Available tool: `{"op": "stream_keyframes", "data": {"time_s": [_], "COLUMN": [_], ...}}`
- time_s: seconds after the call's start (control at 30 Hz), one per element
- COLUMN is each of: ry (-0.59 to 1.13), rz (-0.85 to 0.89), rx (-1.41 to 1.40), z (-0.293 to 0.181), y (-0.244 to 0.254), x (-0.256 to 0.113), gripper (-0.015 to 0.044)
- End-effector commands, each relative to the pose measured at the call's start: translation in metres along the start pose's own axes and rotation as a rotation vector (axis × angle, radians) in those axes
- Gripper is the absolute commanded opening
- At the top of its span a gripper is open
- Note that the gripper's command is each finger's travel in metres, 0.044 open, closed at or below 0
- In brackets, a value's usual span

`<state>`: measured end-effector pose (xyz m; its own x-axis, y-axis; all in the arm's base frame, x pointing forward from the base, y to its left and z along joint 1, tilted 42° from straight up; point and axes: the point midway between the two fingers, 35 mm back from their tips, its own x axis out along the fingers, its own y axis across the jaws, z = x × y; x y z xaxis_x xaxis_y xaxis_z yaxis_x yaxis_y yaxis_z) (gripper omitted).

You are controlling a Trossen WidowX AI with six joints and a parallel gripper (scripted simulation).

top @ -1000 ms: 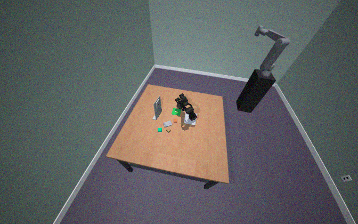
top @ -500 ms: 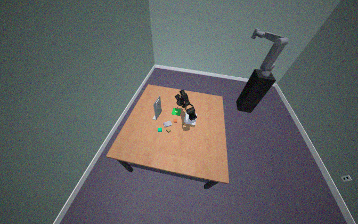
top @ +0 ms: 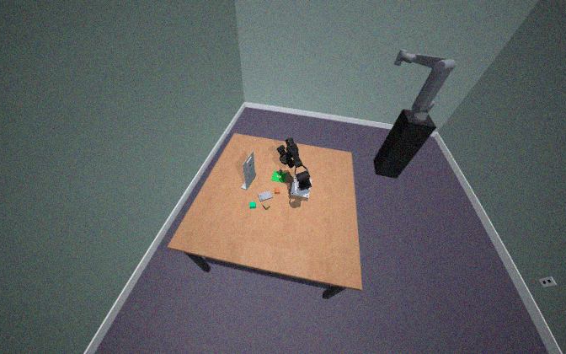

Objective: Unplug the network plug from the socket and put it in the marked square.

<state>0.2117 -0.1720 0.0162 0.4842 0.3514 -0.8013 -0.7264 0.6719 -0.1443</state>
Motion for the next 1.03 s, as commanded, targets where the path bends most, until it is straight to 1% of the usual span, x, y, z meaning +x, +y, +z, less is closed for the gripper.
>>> {"op": "stream_keyframes", "data": {"time_s": [0.0,0.23,1.0], "ry": [0.001,0.001,0.001], "rz": [-0.011,-0.011,-0.011], "rx": [-0.013,-0.013,-0.013], "z": [0.0013,0.0013,0.0013], "y": [-0.0038,-0.0038,-0.0038], "x": [-0.0036,-0.0036,-0.0036], "gripper": [0.0261,0.044,0.044]}}
